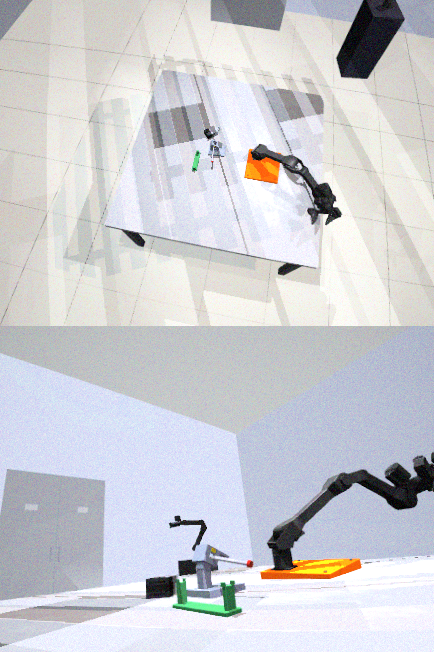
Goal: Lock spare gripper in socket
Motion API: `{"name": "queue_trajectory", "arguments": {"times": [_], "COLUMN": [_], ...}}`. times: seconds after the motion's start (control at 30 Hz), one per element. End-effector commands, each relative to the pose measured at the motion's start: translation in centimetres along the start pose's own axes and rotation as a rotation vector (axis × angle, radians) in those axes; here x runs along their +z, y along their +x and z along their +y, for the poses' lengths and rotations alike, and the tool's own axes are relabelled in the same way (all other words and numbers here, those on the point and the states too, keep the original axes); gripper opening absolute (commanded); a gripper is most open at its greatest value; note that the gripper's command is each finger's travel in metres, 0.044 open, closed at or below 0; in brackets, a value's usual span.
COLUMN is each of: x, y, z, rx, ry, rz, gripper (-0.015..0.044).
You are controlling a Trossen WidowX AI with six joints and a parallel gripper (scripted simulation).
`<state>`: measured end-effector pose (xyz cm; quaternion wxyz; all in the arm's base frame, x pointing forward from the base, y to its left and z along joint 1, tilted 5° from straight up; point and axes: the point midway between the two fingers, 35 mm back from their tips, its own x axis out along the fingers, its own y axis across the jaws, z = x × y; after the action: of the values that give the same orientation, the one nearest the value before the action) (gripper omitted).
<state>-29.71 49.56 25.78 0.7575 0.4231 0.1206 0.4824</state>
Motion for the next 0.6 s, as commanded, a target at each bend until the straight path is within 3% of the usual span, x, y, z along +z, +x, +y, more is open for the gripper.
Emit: {"name": "queue_trajectory", "arguments": {"times": [0.0,0.1,0.57], "x": [0.1,1.5,13.1], "y": [0.3,4.4,23.7], "z": [-0.1,-0.9,-11.4], "rx": [-0.001,-0.012,-0.18], "ry": [-0.01,-0.147,-0.892], "rz": [-0.002,-0.029,-0.016], "gripper": [0.0374,0.03,0.03]}}
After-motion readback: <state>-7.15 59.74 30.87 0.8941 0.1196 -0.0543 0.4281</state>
